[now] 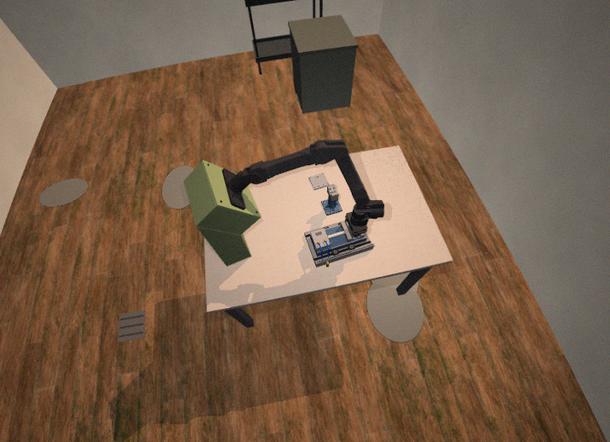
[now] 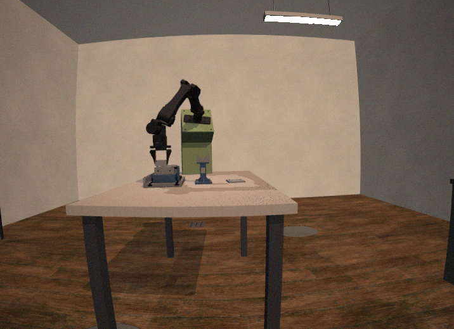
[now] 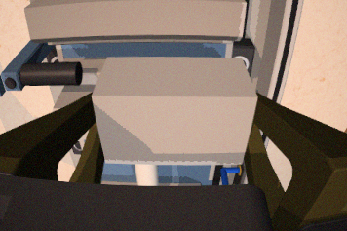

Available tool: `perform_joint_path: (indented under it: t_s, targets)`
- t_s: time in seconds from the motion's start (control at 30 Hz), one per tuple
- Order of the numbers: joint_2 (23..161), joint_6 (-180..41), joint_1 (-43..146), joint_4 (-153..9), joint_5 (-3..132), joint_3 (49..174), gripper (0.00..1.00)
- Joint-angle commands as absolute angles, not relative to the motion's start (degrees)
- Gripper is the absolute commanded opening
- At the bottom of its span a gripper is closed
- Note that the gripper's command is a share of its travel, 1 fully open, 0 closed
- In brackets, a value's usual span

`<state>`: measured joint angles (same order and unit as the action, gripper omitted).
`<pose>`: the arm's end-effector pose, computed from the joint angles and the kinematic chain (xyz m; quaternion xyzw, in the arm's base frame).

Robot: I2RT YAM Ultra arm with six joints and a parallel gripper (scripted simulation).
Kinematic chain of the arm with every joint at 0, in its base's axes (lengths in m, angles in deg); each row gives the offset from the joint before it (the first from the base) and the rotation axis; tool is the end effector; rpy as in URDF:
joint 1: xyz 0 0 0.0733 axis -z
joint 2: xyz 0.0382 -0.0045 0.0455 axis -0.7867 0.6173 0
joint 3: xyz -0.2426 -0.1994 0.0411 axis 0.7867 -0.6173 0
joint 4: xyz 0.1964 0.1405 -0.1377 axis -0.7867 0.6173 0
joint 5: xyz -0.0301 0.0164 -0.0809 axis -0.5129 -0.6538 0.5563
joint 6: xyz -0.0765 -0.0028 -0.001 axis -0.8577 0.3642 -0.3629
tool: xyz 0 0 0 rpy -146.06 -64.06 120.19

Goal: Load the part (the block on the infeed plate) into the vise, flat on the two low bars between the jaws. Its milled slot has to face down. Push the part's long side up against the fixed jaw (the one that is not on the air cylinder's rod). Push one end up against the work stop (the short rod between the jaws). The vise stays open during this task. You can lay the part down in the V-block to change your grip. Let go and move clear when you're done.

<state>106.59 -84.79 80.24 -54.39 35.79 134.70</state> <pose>0.4656 -0.2152 0.3043 -0.0071 0.8891 0.0543 0.4545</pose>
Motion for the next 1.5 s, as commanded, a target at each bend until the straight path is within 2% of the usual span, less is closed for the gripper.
perform_joint_path:
  t_s: [0.0,1.47]
  targets:
    - [105.84,-84.38,80.76,-55.18,35.88,136.63,0.0]
    - [106.03,-84.55,80.9,-53.71,35.89,137.19,0.0]
